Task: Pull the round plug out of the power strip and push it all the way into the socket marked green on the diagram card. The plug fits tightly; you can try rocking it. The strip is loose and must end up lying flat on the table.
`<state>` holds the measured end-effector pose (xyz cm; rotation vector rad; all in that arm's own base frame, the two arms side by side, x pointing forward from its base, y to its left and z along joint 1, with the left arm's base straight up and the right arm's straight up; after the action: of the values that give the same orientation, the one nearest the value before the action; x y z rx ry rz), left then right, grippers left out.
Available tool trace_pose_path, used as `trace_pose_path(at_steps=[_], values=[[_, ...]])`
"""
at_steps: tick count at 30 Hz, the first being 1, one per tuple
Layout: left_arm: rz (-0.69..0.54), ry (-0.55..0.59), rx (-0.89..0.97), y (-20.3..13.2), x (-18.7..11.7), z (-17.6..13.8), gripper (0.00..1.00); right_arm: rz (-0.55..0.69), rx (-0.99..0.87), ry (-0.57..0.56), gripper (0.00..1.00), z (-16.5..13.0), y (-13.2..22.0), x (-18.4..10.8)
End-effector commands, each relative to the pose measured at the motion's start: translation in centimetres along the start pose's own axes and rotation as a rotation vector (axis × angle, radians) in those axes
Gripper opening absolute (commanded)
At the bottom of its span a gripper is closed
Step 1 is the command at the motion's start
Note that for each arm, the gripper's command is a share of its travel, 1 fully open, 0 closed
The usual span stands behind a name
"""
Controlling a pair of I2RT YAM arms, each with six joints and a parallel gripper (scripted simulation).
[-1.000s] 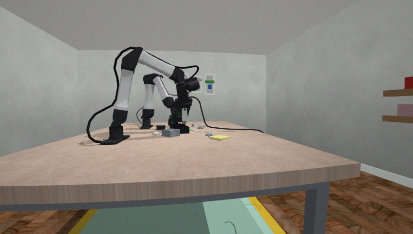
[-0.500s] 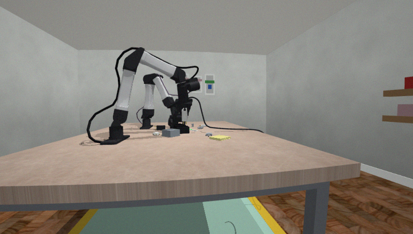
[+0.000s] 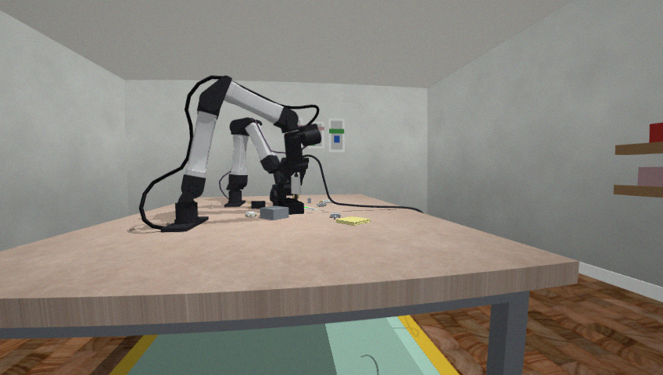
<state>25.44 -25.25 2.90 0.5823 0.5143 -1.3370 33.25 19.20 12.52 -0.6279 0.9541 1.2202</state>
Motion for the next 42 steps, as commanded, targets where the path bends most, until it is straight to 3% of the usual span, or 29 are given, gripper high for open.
trace_pose_path(at_steps=[1,5,7,8,19,23,31,37,42], values=[[0.02,-0.029,0.023,0.8,-0.1,0.9,0.73,-0.027,-0.034,-0.02,0.33,1.8,0.0,-2.6],[0.02,-0.023,0.02,0.7,0.0,0.7,0.73,-0.028,-0.034,-0.021,0.33,2.7,0.2,-4.4],[0.02,-0.023,0.02,0.7,0.0,0.7,0.95,-0.028,-0.034,-0.021,0.33,2.7,0.2,-4.4],[0.02,-0.023,0.02,0.7,0.0,0.7,1.0,-0.028,-0.034,-0.021,0.33,2.7,0.2,-4.4],[-0.001,-0.014,0.007,-0.5,-3.5,-0.1,1.0,-0.031,-0.036,-0.024,0.33,2.9,0.3,-4.8],[0.036,-0.046,0.045,1.1,-7.0,1.9,1.0,-0.031,-0.036,-0.024,0.33,2.9,0.3,-4.8],[0.042,-0.029,-0.02,1.8,-10.6,3.6,1.0,-0.031,-0.036,-0.024,0.33,2.9,0.3,-4.8],[0.094,-0.011,-0.118,0.7,-12.8,5.3,1.0,-0.031,-0.036,-0.024,0.33,2.9,0.3,-4.8],[0.194,-0.005,-0.229,-0.8,-16.4,7.9,1.0,-0.031,-0.036,-0.024,0.33,2.9,0.3,-4.8]])
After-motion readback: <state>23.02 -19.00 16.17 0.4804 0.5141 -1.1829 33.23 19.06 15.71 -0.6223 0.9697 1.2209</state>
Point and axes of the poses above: on each arm, the point where the finger pads meet when closed, its own x axis out along the fingers, its own y axis across the jaws, z = x × y, the point moved 1 cm from there along -x, back along the fingers, and after that the axes turned 8 degrees about x, right-handed, at the moved point
